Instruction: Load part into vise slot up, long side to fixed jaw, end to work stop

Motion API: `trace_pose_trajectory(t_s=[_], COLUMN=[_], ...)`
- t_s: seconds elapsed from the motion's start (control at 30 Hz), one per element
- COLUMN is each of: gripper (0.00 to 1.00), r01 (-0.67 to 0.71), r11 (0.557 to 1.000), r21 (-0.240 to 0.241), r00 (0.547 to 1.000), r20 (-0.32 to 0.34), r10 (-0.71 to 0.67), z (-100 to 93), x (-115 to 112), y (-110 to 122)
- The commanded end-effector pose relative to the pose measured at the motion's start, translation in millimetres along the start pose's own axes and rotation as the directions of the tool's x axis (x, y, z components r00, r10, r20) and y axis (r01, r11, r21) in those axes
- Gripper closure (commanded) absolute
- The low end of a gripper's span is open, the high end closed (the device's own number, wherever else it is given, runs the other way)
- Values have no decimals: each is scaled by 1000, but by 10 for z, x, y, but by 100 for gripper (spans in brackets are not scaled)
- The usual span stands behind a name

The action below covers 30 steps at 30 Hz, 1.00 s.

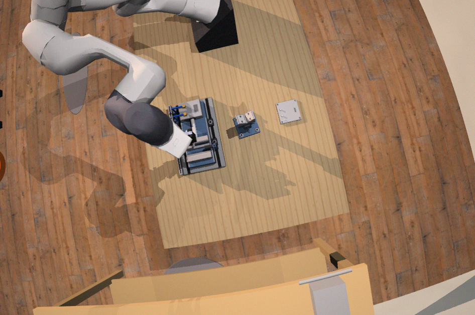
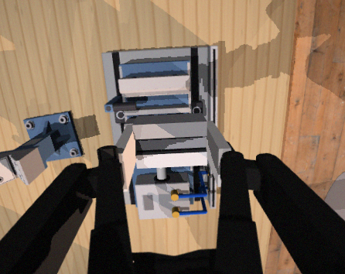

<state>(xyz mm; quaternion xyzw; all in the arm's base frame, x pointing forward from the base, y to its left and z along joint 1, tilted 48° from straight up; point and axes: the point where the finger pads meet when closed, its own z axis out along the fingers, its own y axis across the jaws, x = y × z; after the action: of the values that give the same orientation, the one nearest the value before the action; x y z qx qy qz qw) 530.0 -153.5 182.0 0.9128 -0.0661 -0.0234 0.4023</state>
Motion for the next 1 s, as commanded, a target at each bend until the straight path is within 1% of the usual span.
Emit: trace_pose_trajectory(t_s=[0.0,0.67,0.97], gripper=[100,100,100], r01=[8,10,13], r11=[1000,1000,1000], r21=[-1,-1,-1], r00=[1000,1000,1000], r20=[-2,-2,-2], r10=[-8,-10,-13], z=[-12,7,75], x=[-1,0,1], y=[3,3,3])
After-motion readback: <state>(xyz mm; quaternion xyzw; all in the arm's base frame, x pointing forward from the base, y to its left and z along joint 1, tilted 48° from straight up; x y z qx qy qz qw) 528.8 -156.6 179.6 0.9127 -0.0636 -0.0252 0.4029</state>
